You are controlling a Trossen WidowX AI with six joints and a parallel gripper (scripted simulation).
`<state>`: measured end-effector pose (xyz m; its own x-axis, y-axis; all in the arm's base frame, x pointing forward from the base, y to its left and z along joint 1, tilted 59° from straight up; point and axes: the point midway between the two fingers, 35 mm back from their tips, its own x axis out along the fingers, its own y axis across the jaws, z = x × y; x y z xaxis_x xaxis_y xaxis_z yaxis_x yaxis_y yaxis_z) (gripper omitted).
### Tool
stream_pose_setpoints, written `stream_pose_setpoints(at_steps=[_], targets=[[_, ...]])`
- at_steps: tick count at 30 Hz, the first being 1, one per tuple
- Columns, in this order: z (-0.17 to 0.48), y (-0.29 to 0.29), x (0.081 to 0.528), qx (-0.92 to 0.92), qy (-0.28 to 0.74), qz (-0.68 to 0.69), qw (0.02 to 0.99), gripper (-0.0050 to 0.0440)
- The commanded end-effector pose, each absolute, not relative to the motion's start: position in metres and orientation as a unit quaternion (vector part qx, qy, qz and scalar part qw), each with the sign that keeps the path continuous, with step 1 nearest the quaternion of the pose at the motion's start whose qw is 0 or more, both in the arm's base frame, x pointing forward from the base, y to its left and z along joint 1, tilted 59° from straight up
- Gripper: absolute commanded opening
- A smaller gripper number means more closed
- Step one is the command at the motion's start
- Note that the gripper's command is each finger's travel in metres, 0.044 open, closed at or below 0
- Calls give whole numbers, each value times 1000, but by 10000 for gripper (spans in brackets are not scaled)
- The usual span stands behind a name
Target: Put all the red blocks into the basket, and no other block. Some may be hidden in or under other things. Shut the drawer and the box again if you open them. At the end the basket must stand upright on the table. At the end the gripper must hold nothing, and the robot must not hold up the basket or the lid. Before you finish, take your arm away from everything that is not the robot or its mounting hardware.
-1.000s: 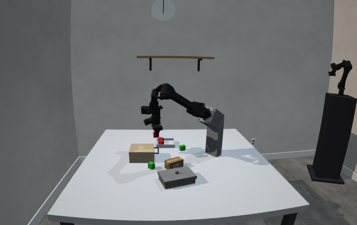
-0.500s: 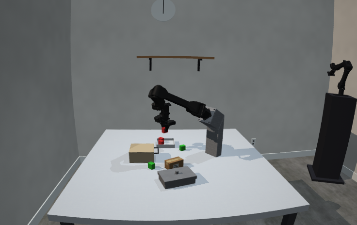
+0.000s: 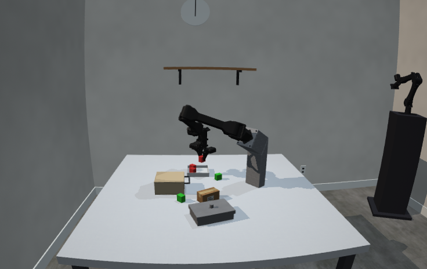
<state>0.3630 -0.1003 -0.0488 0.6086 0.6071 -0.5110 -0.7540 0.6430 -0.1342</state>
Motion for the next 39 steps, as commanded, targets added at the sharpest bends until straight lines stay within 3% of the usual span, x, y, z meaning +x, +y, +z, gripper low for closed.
stream_pose_setpoints(at_steps=[1, 39], targets=[[-65, -83, 374, -166, 220, 390, 879, 0], [-96, -46, 411, -166, 220, 390, 879, 0]])
